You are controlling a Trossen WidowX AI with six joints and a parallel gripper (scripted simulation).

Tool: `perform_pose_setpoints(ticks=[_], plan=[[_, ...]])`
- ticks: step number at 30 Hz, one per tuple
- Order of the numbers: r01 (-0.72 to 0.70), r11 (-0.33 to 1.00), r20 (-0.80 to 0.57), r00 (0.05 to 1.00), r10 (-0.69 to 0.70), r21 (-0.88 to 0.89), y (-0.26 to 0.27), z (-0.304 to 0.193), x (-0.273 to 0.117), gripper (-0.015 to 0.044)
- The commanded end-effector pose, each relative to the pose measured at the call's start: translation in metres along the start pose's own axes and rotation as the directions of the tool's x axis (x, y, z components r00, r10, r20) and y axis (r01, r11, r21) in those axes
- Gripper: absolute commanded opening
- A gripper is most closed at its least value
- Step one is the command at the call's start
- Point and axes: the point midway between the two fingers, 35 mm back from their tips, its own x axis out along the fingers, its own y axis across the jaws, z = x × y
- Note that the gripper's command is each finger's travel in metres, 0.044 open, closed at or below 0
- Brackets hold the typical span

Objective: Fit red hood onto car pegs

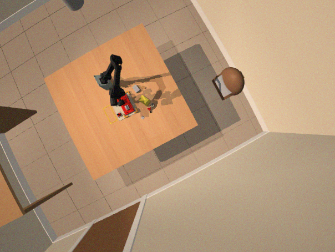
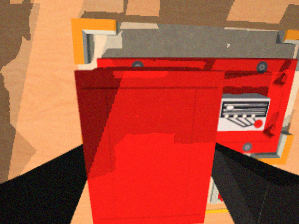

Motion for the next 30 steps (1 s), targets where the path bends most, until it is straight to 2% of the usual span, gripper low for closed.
perform_pose_setpoints(ticks=[1, 4, 15, 30], plan=[[-0.001, 1.000, -0.006, 1.000, 0.001, -0.005, 0.000, -0.001, -0.006, 0.0000], [0.000, 1.000, -0.001, 1.000, 0.000, 0.021, -0.001, 0.000, -0.003, 0.0000], [-0.001, 0.937, -0.005, 1.000, 0.002, 0.350, -0.022, 0.000, -0.006, 0.0000], [0.003, 0.678, -0.006, 1.000, 0.003, 0.735, -0.051, 0.001, -0.008, 0.0000]])
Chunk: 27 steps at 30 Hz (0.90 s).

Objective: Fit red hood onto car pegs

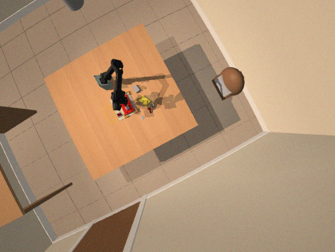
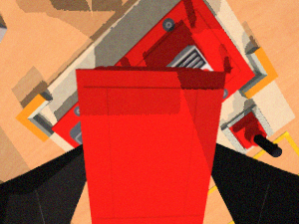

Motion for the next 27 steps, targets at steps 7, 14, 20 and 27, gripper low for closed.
perform_pose_setpoints(ticks=[7, 14, 20, 27], plan=[[-0.002, 0.953, -0.002, 1.000, 0.003, 0.303, -0.014, 0.013, 0.000, 0.0000], [-0.001, 0.865, -0.002, 1.000, 0.003, 0.502, -0.024, 0.021, 0.000, 0.0000], [0.000, 0.756, -0.003, 1.000, 0.003, 0.654, -0.033, 0.028, 0.001, 0.0000], [0.000, 0.681, -0.003, 1.000, 0.002, 0.732, -0.038, 0.035, 0.002, 0.0000]])
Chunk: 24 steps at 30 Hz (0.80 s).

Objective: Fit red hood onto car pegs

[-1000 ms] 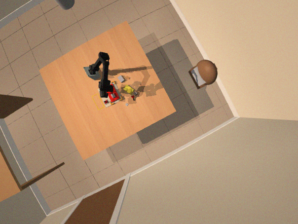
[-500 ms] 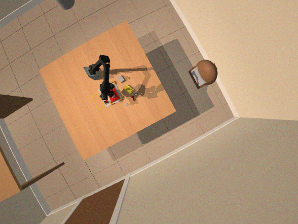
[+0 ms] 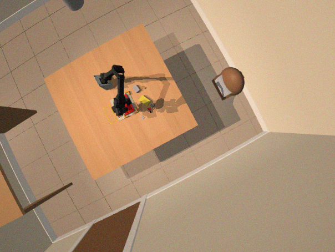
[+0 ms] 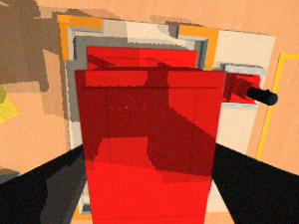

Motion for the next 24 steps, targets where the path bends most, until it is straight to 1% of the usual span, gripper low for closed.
perform_pose_setpoints(ticks=[1, 7, 15, 24], plan=[[-0.006, 0.999, -0.002, 1.000, 0.006, 0.032, 0.002, 0.003, 0.001, 0.0000], [-0.006, 0.999, -0.002, 1.000, 0.006, 0.032, 0.001, 0.002, 0.009, 0.0000], [-0.008, 0.999, -0.001, 1.000, 0.008, 0.032, 0.003, 0.002, 0.047, 0.0000], [-0.008, 0.999, -0.002, 1.000, 0.008, 0.032, 0.004, 0.001, 0.051, 0.0000]])
